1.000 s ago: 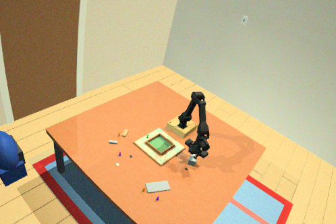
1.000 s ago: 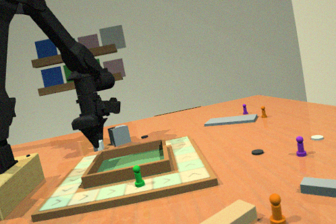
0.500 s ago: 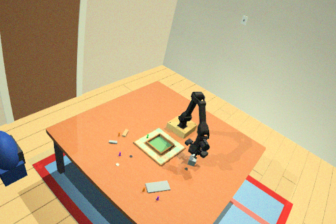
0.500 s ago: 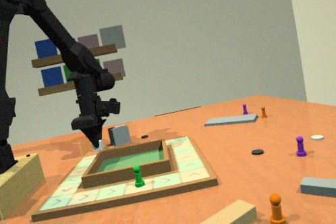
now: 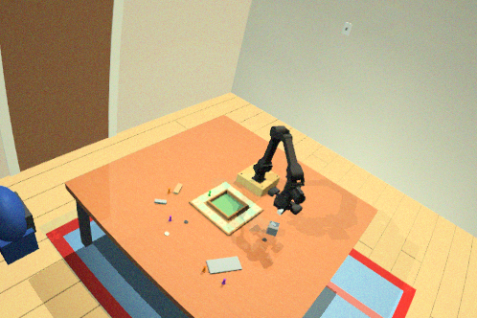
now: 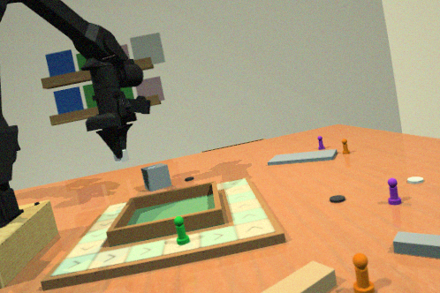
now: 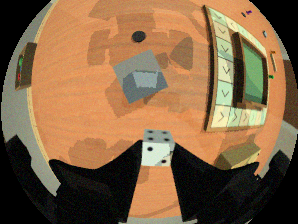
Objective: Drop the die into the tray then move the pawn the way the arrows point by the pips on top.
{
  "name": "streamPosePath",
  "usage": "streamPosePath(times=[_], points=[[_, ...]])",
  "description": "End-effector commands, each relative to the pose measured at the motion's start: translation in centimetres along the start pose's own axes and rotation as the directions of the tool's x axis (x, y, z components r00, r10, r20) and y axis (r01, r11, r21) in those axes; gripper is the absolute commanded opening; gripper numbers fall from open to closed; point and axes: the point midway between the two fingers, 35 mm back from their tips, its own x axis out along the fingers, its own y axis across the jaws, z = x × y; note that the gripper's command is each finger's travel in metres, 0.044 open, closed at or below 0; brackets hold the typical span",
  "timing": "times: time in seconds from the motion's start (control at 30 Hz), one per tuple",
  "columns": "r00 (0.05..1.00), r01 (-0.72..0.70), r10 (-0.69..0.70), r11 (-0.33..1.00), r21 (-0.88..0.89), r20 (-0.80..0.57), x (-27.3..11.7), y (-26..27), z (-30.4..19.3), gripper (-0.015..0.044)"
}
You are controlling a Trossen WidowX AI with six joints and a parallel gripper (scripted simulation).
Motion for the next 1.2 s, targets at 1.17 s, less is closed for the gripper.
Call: streamPosePath(times=[1.17], points=[[1.000, -0.004, 0.004, 1.000, -0.020, 0.000, -2.3, -10.3, 9.1, 0.0000]])
